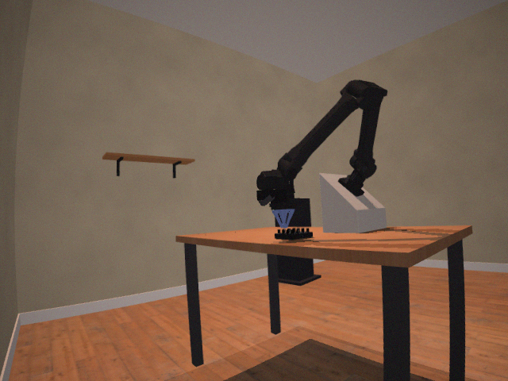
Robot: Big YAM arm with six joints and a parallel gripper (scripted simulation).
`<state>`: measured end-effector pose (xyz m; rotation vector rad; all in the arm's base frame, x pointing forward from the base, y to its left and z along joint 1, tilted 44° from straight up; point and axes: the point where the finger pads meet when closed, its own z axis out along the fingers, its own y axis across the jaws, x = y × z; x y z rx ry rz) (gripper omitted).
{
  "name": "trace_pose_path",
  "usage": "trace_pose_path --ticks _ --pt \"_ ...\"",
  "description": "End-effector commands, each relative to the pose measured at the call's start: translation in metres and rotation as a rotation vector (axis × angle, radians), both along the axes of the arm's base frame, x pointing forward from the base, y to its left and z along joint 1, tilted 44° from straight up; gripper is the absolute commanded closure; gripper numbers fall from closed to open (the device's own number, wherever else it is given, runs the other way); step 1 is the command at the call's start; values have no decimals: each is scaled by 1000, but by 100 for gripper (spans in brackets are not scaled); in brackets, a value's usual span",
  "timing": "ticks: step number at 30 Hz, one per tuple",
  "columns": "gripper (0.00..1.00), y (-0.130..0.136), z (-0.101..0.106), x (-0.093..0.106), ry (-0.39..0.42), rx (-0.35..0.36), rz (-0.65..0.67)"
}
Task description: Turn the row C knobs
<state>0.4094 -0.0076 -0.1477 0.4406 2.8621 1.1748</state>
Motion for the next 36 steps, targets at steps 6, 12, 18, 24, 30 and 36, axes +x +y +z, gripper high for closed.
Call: trace_pose_path --ticks 6,12,18,24,30,36 --pt "80 -3 14 21 -37 -9 -4" --pt "80 -1 12 21 -38 -9 -1" --pt "80 -5 5 19 -33 -8 -14" --pt "80 6 -4 14 -19 -3 0" --pt "80 10 -8 13 -15 -1 0" --pt "80 7 -9 12 -14 -1 -10"
